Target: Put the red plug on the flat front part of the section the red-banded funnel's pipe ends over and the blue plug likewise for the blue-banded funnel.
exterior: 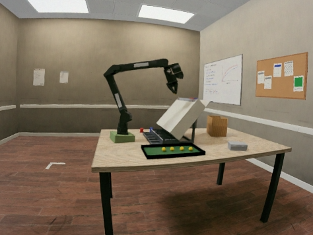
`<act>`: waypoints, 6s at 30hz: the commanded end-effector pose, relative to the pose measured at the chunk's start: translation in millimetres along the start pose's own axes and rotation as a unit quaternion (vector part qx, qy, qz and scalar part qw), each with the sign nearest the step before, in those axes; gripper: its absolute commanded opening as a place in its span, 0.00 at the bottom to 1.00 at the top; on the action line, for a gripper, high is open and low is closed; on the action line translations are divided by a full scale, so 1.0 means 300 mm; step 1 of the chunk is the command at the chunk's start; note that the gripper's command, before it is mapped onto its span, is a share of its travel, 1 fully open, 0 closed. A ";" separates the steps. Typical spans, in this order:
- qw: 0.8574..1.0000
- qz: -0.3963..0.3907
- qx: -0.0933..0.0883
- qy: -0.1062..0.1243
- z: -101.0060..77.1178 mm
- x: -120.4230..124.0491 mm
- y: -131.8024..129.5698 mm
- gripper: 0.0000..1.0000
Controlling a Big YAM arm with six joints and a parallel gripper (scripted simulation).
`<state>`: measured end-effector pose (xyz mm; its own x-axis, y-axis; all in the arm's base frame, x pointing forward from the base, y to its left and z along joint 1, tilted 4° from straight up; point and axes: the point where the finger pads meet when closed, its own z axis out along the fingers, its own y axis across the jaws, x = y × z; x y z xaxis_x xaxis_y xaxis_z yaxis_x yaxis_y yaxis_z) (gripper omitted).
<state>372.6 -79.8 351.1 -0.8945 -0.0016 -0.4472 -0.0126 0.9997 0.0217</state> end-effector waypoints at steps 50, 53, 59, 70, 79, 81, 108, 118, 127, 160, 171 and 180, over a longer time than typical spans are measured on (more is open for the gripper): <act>1.000 0.000 0.004 -0.019 0.059 -0.425 0.010 0.00; 1.000 0.000 0.004 -0.017 0.103 -0.510 0.008 0.00; 1.000 0.000 0.004 -0.020 0.109 -0.528 0.009 0.00; 1.000 -0.001 0.004 -0.030 0.124 -0.579 0.012 0.00; 1.000 -0.001 0.004 -0.030 0.127 -0.579 0.011 0.00; 1.000 -0.001 0.004 -0.030 0.128 -0.579 0.011 0.00; 1.000 -0.002 0.004 -0.029 0.131 -0.582 0.012 0.00; 1.000 -0.001 0.005 -0.030 0.131 -0.582 0.012 0.00; 1.000 -0.001 0.004 -0.023 0.131 -0.582 0.012 0.00; 1.000 -0.001 0.005 -0.030 0.107 -0.612 0.028 0.00; 1.000 -0.001 0.004 -0.030 0.090 -0.629 0.029 0.00; 1.000 -0.001 0.004 -0.030 0.142 -0.596 0.022 0.00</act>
<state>546.4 -77.1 383.0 -0.8882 -0.0006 -0.4594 -0.0091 0.9998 0.0164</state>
